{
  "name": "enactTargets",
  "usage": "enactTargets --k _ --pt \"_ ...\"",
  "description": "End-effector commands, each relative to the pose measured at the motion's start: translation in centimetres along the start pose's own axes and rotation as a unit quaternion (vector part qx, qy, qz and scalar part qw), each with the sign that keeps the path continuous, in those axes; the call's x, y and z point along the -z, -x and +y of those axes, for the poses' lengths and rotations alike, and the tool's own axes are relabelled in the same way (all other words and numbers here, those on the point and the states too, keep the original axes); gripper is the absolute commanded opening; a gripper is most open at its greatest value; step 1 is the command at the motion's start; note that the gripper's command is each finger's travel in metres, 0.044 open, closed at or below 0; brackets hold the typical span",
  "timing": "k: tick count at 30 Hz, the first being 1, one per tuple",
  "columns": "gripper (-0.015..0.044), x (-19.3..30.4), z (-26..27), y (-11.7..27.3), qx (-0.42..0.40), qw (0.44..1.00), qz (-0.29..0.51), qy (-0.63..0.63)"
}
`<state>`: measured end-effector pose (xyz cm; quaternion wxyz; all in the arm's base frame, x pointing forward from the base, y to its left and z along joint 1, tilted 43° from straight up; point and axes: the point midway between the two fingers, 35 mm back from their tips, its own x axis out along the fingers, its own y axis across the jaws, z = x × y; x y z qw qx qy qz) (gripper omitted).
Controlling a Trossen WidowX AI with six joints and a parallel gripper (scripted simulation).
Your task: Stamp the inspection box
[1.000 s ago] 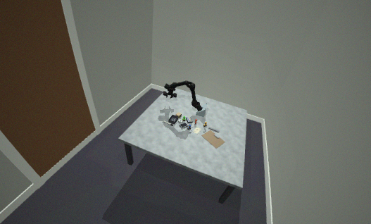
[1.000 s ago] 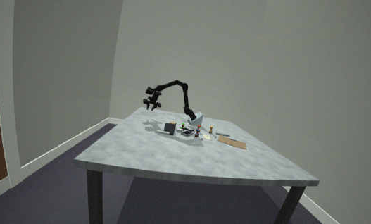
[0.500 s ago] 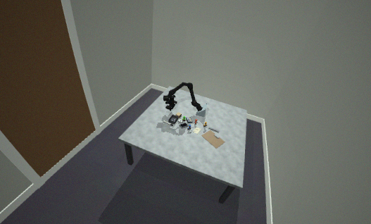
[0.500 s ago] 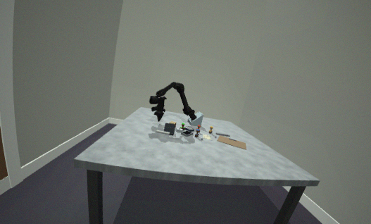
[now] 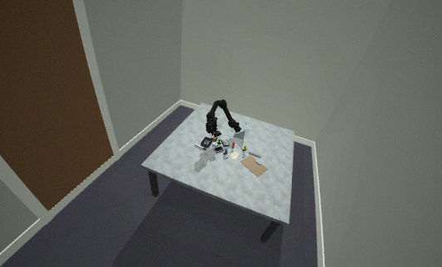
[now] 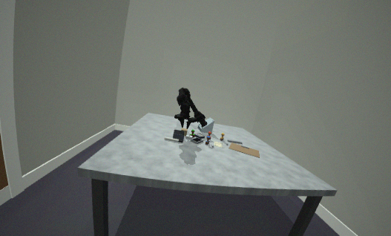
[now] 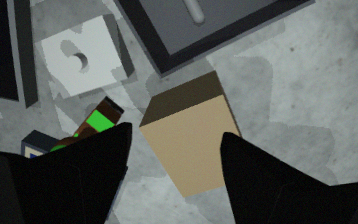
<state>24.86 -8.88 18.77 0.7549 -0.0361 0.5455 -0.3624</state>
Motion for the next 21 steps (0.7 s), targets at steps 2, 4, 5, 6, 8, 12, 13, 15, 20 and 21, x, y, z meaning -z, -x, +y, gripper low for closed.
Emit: enactTargets --k 2,4,5,6,8,12,13,15,20,21 --pt "0.0214 2.4 3.9 1.3 0.022 0.98 -0.013 0.195" --pt "0.0214 3.3 5.4 1.9 0.033 0.963 -0.023 0.265" --pt "0.0214 3.7 6.0 2.2 0.037 0.956 -0.028 0.291" --pt "0.0214 3.8 6.4 2.3 0.039 0.952 -0.03 0.303" --pt "0.0214 4.0 6.7 2.4 0.041 0.949 -0.031 0.312" --pt "0.0214 4.0 6.7 2.4 0.041 0.949 -0.031 0.312" --pt "0.0214 4.0 6.7 2.4 0.041 0.949 -0.031 0.312" --pt "0.0214 4.0 6.7 2.3 0.041 0.949 -0.031 0.312" --pt "0.0214 3.9 6.8 1.8 0.041 0.949 -0.031 0.312" --pt "0.0214 3.9 6.8 1.6 0.04 0.949 -0.031 0.312"
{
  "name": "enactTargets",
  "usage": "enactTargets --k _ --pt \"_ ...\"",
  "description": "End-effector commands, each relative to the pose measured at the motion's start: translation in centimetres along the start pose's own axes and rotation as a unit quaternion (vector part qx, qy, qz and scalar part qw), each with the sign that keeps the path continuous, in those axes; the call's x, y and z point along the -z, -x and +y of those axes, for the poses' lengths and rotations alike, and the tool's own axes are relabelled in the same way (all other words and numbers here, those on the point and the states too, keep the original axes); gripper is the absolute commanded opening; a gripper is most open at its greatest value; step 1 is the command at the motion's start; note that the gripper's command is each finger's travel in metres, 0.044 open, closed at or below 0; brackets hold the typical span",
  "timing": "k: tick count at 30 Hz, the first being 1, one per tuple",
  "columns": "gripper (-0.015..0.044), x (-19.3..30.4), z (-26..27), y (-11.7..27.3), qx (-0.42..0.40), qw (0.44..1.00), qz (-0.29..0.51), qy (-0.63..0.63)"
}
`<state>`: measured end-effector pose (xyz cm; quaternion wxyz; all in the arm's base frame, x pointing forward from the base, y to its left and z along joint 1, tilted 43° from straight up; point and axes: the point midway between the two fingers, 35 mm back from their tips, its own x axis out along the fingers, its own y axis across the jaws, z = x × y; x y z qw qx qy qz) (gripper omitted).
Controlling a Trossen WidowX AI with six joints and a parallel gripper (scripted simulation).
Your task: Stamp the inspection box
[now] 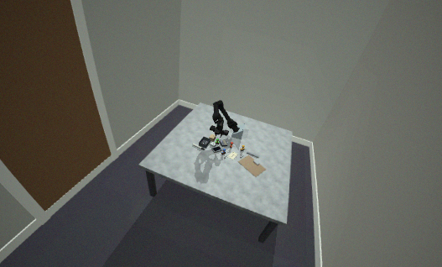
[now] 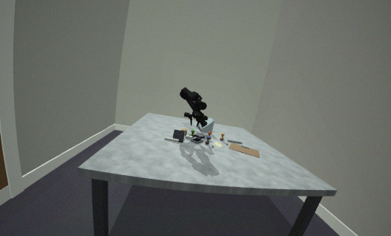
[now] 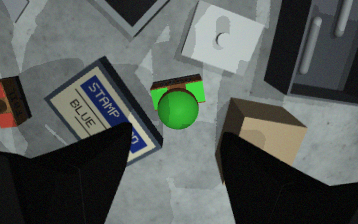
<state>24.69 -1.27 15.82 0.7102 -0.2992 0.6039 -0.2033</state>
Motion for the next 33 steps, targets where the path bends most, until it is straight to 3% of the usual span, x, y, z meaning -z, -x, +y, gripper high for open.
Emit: enactTargets --k 1,33 --pt "0.0214 0.0 0.0 -0.7 0.002 1.0 0.002 0.004" --pt "0.0214 0.0 -0.1 -5.8 0.003 1.0 0.001 0.003"
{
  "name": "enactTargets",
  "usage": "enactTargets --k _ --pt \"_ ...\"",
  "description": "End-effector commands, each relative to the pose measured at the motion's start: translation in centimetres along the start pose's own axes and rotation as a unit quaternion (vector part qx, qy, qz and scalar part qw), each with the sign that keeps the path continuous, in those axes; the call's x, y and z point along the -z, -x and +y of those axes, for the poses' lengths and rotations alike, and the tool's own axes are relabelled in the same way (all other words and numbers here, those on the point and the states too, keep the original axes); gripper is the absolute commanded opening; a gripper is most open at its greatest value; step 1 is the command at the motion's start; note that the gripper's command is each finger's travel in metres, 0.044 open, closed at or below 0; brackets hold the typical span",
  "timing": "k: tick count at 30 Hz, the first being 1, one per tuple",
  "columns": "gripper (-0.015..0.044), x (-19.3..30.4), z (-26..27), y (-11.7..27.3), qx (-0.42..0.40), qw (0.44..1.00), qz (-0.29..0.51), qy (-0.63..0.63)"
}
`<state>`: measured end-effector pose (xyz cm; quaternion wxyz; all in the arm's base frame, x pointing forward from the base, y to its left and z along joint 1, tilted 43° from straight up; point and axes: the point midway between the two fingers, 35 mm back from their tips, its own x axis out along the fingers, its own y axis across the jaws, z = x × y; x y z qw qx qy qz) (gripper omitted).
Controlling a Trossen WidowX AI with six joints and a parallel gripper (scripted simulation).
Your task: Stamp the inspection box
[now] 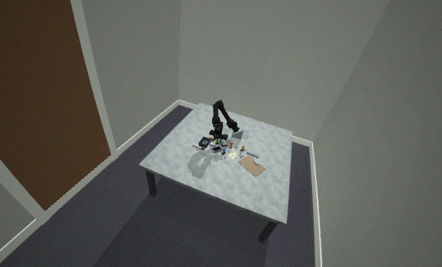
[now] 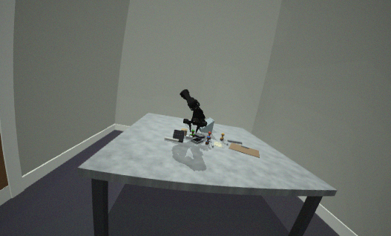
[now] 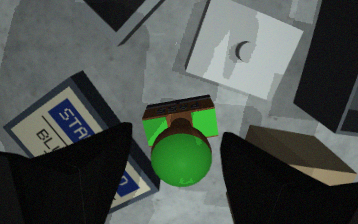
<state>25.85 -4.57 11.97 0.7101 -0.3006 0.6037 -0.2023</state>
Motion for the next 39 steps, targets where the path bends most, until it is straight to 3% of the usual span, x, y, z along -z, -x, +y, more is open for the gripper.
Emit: enactTargets --k 1,13,34,37,39 --pt "0.0214 0.2 -0.1 -0.8 0.003 1.0 0.002 0.002" --pt "0.0214 0.3 -0.2 -1.9 0.005 1.0 0.002 0.002" --pt "0.0074 0.2 -0.2 -1.7 0.003 1.0 0.001 0.0" --pt "0.0 0.2 -0.2 -1.7 0.003 1.0 0.001 0.0" --pt "0.0 0.2 -0.1 -1.6 0.003 1.0 0.001 0.0"
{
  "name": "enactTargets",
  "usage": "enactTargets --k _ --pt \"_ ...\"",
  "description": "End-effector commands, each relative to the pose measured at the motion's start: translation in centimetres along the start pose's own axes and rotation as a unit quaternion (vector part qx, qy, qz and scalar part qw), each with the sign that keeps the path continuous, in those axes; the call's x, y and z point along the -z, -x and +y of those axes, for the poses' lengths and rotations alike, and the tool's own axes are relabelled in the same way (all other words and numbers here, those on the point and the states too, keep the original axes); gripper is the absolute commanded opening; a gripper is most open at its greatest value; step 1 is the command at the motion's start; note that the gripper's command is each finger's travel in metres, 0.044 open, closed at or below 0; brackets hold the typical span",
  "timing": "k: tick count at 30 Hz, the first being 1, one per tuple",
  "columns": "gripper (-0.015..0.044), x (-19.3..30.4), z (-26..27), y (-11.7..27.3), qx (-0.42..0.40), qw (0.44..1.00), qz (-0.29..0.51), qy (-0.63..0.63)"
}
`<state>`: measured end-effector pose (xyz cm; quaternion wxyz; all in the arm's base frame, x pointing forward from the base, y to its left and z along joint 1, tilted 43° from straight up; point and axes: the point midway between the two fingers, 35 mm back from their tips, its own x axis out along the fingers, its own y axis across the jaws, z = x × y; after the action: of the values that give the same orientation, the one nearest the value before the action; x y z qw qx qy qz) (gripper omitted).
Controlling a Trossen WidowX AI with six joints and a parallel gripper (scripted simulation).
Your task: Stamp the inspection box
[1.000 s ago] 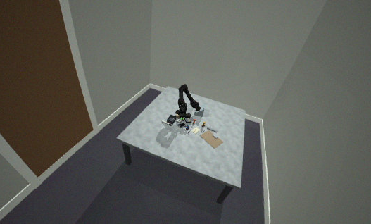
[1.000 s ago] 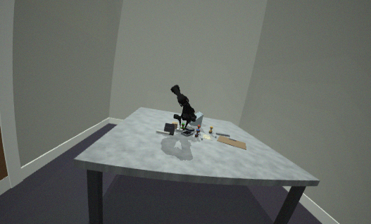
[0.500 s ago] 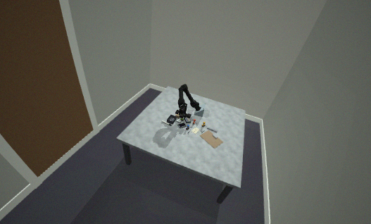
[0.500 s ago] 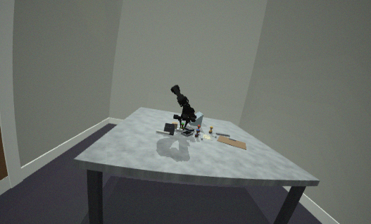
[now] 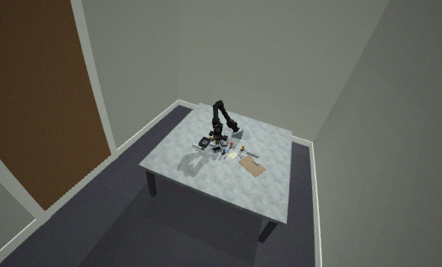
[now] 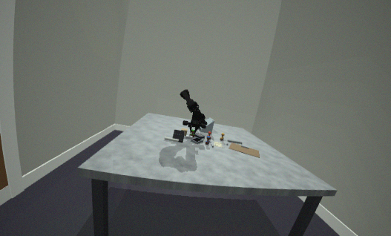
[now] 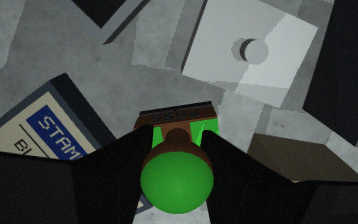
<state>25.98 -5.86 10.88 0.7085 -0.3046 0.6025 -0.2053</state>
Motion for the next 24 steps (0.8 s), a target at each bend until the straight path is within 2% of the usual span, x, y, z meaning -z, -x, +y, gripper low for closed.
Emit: enactTargets --k 1,24 --pt "0.0 0.0 0.1 0.2 -0.003 1.0 0.001 -0.001" --pt "0.0 -0.1 0.2 1.2 -0.004 1.0 0.0 -0.001"
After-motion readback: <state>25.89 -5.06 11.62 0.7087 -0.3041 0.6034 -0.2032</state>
